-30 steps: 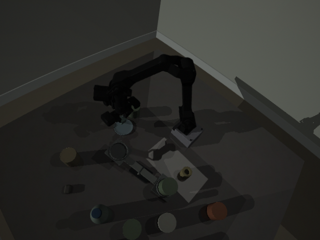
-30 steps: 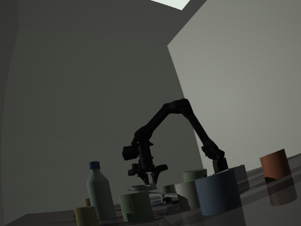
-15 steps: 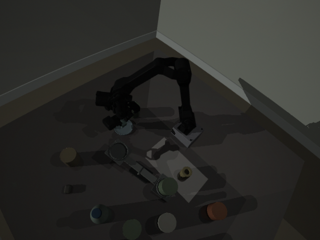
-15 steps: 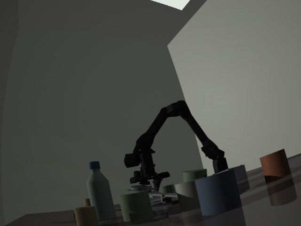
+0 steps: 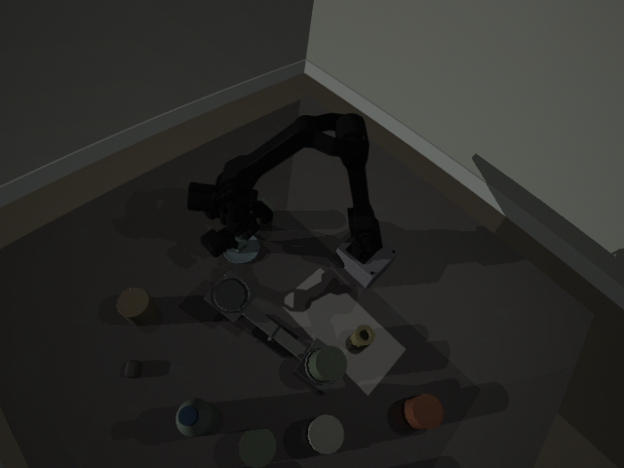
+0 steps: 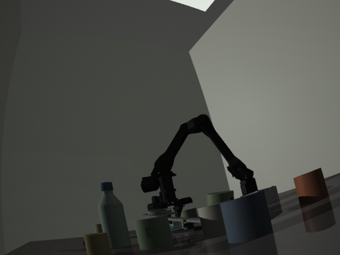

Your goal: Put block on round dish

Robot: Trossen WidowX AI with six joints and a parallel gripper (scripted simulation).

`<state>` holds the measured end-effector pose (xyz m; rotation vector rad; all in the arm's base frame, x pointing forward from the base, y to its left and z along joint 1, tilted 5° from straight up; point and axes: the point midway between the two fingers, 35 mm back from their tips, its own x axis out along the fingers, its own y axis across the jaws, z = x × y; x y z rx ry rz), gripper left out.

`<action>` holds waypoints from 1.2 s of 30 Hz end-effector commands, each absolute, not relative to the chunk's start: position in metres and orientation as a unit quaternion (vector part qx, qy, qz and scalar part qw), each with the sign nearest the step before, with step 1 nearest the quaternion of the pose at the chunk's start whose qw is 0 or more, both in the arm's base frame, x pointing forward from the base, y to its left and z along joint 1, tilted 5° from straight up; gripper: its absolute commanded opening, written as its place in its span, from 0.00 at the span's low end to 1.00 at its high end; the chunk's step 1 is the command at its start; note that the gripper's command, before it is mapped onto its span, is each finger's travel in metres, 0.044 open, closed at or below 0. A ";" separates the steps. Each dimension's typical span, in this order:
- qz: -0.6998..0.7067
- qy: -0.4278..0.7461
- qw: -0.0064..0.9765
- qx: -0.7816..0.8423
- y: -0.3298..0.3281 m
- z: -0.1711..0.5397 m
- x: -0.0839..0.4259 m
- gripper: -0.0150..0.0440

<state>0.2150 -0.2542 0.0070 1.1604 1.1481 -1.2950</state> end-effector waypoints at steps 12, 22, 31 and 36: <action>-0.537 0.475 0.505 0.481 -0.254 0.010 0.215 0.97; -0.537 0.479 0.503 0.479 -0.248 0.066 0.216 1.00; -0.535 0.476 0.507 0.480 -0.243 0.109 0.216 1.00; -0.535 0.476 0.507 0.480 -0.243 0.109 0.216 1.00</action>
